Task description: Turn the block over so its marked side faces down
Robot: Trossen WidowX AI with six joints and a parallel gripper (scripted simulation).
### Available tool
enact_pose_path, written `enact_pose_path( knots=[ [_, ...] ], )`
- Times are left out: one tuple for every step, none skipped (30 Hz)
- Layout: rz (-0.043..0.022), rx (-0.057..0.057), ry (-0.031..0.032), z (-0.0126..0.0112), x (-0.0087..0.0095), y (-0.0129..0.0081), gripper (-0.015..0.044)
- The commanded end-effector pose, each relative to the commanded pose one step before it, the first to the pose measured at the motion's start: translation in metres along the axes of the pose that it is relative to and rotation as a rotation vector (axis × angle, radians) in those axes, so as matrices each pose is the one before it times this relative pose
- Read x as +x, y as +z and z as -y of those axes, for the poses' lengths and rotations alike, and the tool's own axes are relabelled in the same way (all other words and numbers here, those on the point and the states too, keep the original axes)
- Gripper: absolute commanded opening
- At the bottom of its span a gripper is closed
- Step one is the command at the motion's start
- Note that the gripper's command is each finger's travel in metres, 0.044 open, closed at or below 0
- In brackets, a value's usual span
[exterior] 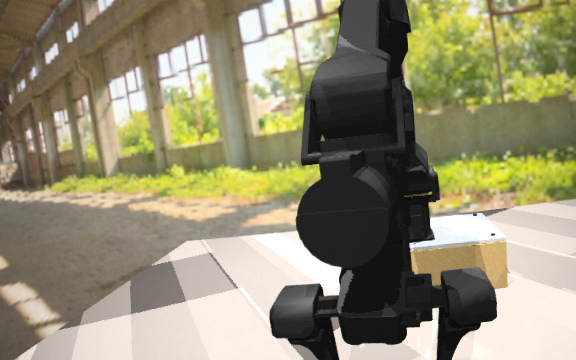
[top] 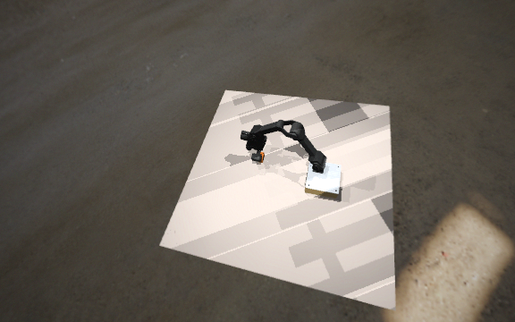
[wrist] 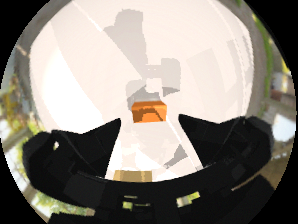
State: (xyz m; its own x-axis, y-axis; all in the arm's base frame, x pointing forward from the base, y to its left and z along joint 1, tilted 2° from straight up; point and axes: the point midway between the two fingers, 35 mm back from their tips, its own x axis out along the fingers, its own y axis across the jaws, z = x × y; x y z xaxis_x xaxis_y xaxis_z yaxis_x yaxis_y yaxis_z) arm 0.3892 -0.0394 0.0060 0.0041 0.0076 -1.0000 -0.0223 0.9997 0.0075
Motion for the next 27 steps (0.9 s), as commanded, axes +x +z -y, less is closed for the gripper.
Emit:
enact_pose_path(
  knots=[
    [-0.00394, 0.0060, -0.00275, 0.00020, 0.00734, -0.00109, 0.0440],
    [0.00000, 0.0000, 0.00000, 0.00001, 0.00165, 0.00004, 0.0440],
    [0.00000, 0.0000, 0.00000, 0.00000, 0.00165, 0.00004, 0.0440],
    [0.00000, 0.0000, 0.00000, 0.00000, 0.00165, 0.00003, 0.0440],
    [-0.00001, 0.0000, 0.00000, 0.00000, 0.00165, 0.00002, 0.0440],
    [-0.00001, 0.0000, 0.00000, 0.00000, 0.00164, 0.00001, 0.0440],
    [-0.00001, 0.0000, 0.00000, 0.00000, 0.00164, 0.00000, 0.0440],
    [-0.00001, 0.0000, 0.00000, 0.00000, 0.00164, 0.00000, 0.0440],
    [-0.00001, 0.0000, 0.00000, 0.00000, 0.00164, -0.00001, 0.0440],
    [-0.00001, 0.0000, 0.00000, 0.00000, 0.00164, -0.00002, 0.0440],
    [-0.00001, 0.0000, 0.00000, 0.00000, 0.00164, -0.00003, 0.0440],
    [-0.00001, 0.0000, 0.00000, 0.00000, 0.00164, -0.00004, 0.0440],
    [-0.00001, 0.0000, 0.00000, -0.00001, 0.00164, -0.00004, 0.0440],
    [-0.00001, 0.0000, 0.00000, -0.00001, 0.00164, -0.00005, 0.0440],
    [-0.00001, 0.0000, 0.00000, -0.00001, 0.00163, -0.00006, 0.0440],
    [-0.00001, 0.0000, 0.00000, -0.00001, 0.00163, -0.00007, 0.0440],
    [-0.00002, 0.0000, 0.00000, -0.00001, 0.00163, -0.00007, 0.0440],
    [-0.00001, 0.0000, 0.00000, -0.00001, 0.00133, -0.00007, 0.0440],
    [-0.00001, 0.0000, 0.00000, -0.00001, 0.00080, -0.00004, 0.0440],
    [0.00000, 0.0000, 0.00000, 0.00000, 0.00027, -0.00001, 0.0440],
    [0.00000, 0.0000, 0.00000, 0.00000, 0.00000, 0.00000, 0.0414],
    [0.00000, 0.0000, 0.00000, 0.00000, 0.00000, 0.00000, 0.0387],
    [0.00000, 0.0000, 0.00000, 0.00000, 0.00000, 0.00000, 0.0361],
    [0.00000, 0.0000, 0.00000, 0.00000, 0.00000, 0.00000, 0.0335],
    [0.00000, 0.0000, 0.00000, 0.00000, 0.00000, 0.00000, 0.0309],
    [0.00000, 0.0000, 0.00000, 0.00000, 0.00000, 0.00000, 0.0282],
    [0.00000, 0.0000, 0.00000, 0.00000, 0.00000, 0.00000, 0.0276]
  ],
)
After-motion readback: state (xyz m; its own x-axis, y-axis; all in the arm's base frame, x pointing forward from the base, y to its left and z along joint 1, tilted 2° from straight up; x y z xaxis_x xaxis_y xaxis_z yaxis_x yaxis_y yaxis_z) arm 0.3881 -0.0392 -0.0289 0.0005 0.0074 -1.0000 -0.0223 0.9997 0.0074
